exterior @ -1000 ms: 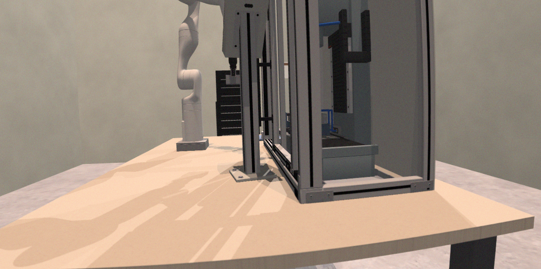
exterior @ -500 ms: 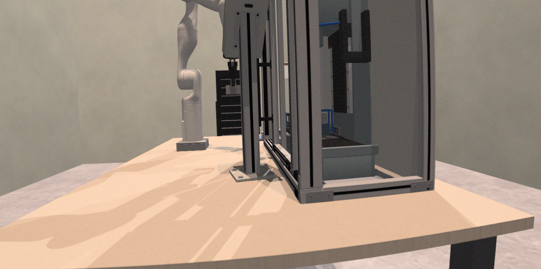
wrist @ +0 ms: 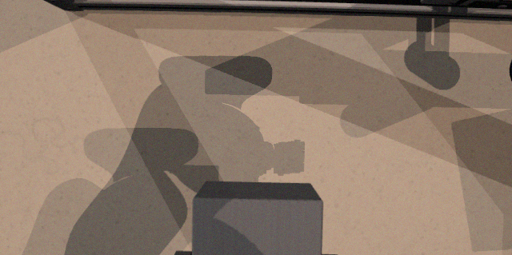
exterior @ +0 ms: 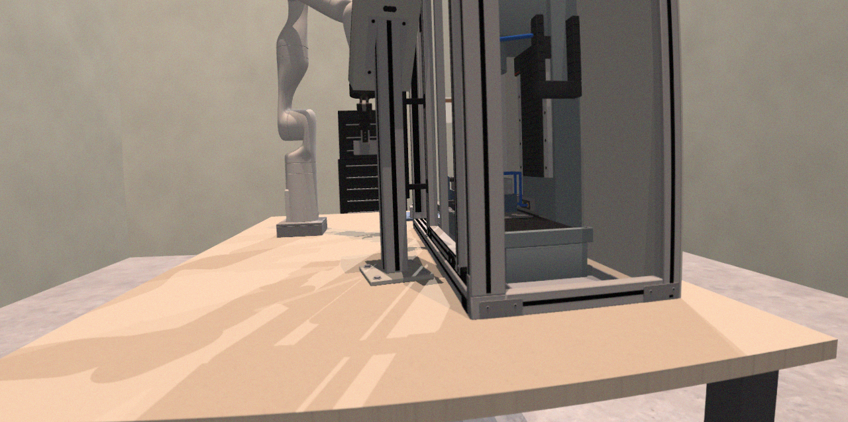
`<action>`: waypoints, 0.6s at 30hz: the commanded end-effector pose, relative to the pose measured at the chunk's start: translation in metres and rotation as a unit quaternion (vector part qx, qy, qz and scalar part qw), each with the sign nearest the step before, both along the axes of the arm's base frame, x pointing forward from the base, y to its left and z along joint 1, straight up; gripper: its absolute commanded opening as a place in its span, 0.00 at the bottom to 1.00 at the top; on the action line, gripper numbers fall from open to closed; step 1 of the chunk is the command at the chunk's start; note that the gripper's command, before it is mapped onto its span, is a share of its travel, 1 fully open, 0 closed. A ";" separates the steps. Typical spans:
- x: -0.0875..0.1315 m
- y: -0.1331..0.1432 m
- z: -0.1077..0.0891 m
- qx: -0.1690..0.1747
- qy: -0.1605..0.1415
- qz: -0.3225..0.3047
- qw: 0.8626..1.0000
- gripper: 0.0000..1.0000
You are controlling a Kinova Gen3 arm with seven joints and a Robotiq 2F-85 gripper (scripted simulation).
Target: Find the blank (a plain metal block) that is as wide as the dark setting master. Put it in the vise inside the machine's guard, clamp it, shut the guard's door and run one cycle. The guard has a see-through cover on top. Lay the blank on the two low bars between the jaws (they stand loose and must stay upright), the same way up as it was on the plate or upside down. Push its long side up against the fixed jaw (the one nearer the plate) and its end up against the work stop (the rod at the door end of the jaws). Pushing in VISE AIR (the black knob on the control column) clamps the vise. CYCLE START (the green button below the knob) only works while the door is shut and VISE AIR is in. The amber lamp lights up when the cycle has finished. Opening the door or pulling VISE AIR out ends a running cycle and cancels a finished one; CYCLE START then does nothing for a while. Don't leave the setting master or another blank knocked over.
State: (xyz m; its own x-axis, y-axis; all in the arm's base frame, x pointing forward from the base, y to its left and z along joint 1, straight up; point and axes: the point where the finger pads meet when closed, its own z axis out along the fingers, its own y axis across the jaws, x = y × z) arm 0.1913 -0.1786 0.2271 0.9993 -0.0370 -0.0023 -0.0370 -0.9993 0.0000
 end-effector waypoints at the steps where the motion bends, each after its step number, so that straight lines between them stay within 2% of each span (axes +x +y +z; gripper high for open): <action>1: 0.002 0.000 -0.005 0.001 -0.002 -0.001 1.000 0.10; 18: 0.003 0.000 -0.006 0.001 -0.002 -0.001 1.000 0.10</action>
